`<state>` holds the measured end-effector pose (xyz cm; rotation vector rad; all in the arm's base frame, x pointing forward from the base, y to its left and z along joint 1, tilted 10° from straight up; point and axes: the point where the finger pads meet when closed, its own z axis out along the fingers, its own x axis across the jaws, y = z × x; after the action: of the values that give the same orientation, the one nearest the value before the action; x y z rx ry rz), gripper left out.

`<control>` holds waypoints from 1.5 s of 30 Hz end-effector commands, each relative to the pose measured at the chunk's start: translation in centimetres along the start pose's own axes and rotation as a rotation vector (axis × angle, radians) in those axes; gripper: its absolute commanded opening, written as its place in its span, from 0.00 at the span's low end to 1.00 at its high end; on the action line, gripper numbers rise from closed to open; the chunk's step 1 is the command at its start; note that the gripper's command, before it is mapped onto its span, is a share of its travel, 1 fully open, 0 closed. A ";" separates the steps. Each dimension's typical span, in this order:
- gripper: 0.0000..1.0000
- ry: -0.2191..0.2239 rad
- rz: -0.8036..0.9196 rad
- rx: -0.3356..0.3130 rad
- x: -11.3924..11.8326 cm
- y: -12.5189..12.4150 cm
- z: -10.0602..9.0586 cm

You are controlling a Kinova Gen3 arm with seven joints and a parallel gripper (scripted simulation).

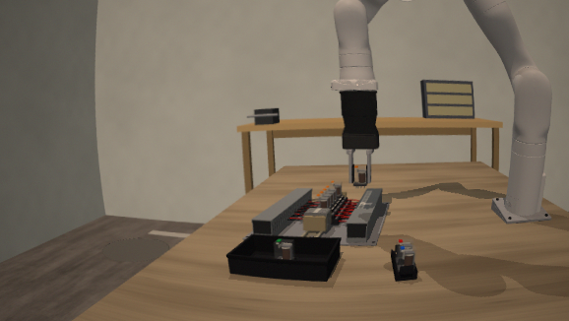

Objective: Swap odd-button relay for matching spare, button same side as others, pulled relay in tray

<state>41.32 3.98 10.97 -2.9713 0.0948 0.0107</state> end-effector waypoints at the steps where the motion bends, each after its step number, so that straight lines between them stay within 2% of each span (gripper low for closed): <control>1: 0.00 -0.001 0.016 0.003 0.7 1.3 0.1; 6: 0.00 -0.002 0.020 0.004 1.7 3.0 0.2; 9: 0.00 0.002 0.011 0.001 1.7 2.9 0.0; 23: 0.00 -0.002 0.020 0.003 4.5 7.7 0.2; 26: 0.00 0.002 0.012 0.000 4.5 7.7 0.0; 40: 0.00 -0.002 0.020 0.003 7.2 12.5 0.4; 45: 0.00 0.002 0.014 0.000 7.6 13.0 0.2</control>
<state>47.75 -8.72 8.65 -2.9715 0.1082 0.0120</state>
